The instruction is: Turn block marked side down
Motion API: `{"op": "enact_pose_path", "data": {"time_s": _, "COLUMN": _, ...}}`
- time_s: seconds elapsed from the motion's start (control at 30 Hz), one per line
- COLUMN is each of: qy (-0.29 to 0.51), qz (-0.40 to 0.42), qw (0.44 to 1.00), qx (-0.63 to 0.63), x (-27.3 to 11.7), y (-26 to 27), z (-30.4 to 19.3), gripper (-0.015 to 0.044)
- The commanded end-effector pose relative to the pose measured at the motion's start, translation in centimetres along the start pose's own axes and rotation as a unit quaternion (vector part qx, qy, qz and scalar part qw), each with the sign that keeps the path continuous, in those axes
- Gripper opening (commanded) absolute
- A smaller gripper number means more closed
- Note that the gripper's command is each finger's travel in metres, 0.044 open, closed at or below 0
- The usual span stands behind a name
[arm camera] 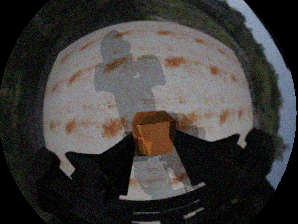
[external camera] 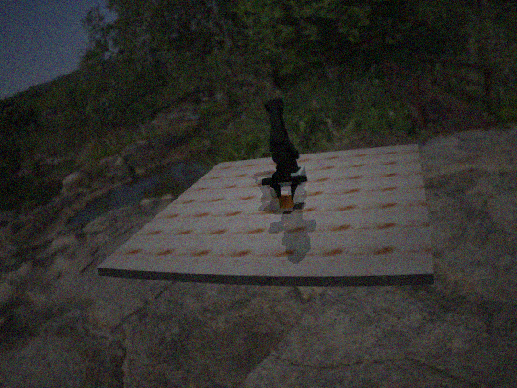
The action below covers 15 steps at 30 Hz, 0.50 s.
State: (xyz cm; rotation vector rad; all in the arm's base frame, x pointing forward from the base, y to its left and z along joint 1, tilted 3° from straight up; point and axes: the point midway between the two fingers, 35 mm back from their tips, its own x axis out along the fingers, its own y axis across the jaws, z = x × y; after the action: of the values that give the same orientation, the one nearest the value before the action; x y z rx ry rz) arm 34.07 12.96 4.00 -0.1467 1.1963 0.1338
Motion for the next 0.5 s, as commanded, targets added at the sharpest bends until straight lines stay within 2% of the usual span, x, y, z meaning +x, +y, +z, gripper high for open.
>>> {"op": "enact_pose_path", "data": {"time_s": 0.0, "qy": -0.031, "qz": -0.002, "qw": 1.0, "qx": -0.002, "x": -0.21, "y": -0.11, "z": -0.05, "gripper": 0.0}}
{"op": "enact_pose_path", "data": {"time_s": 0.27, "qy": -0.092, "qz": -0.002, "qw": 0.996, "qx": 0.001, "x": -0.48, "y": -0.19, "z": -0.41, "gripper": 0.0}}
{"op": "enact_pose_path", "data": {"time_s": 0.47, "qy": -0.102, "qz": -0.001, "qw": 0.995, "qx": 0.001, "x": -0.32, "y": -0.17, "z": -0.4, "gripper": 0.0}}
